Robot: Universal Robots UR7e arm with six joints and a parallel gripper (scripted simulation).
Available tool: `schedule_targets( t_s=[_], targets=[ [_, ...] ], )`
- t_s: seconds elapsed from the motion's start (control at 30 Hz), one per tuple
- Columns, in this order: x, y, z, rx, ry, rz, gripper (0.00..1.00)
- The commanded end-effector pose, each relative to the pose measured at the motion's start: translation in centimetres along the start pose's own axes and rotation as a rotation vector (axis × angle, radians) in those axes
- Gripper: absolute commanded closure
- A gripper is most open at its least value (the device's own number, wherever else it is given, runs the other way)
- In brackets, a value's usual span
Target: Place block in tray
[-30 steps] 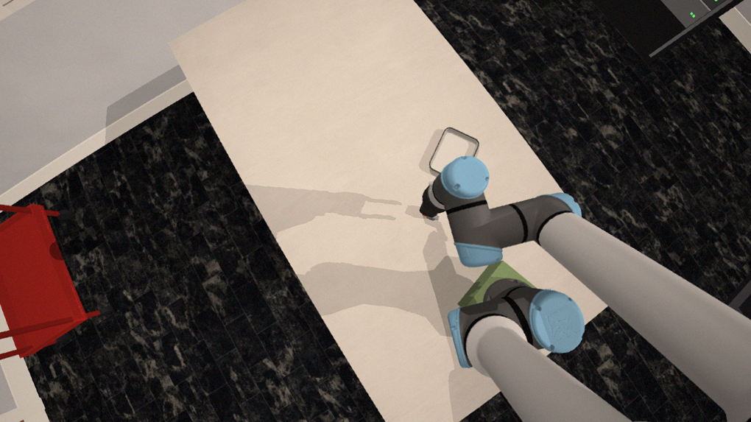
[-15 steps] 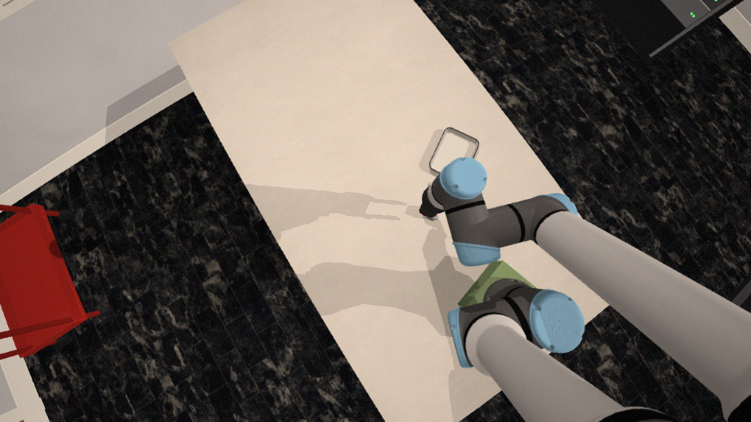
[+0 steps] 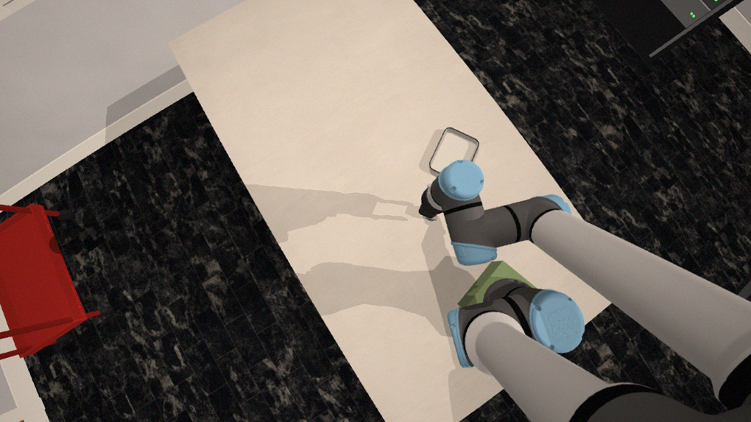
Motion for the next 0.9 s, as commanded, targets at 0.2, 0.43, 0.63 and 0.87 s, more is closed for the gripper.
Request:
schedule_targets(
  t_s=[0.2,0.43,0.63,0.87],
  targets=[
    [0.20,-0.01,-0.04,0.000,0.001,-0.001,0.06],
    [0.20,-0.01,-0.04,0.000,0.001,-0.001,0.06],
    [0.22,-0.01,-0.04,0.000,0.001,-0.001,0.06],
    [1.01,-0.01,-0.04,0.000,0.001,-0.001,0.06]
  ],
)
Point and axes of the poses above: the point where the finger pads meet when closed, its own x axis out along the fingers, its own z axis across the jaws, y = z × x, the point moved 9 cm from there along -x, back along the fingers, and after that the axes turned 5 degrees about -x, right-handed, at the moved point
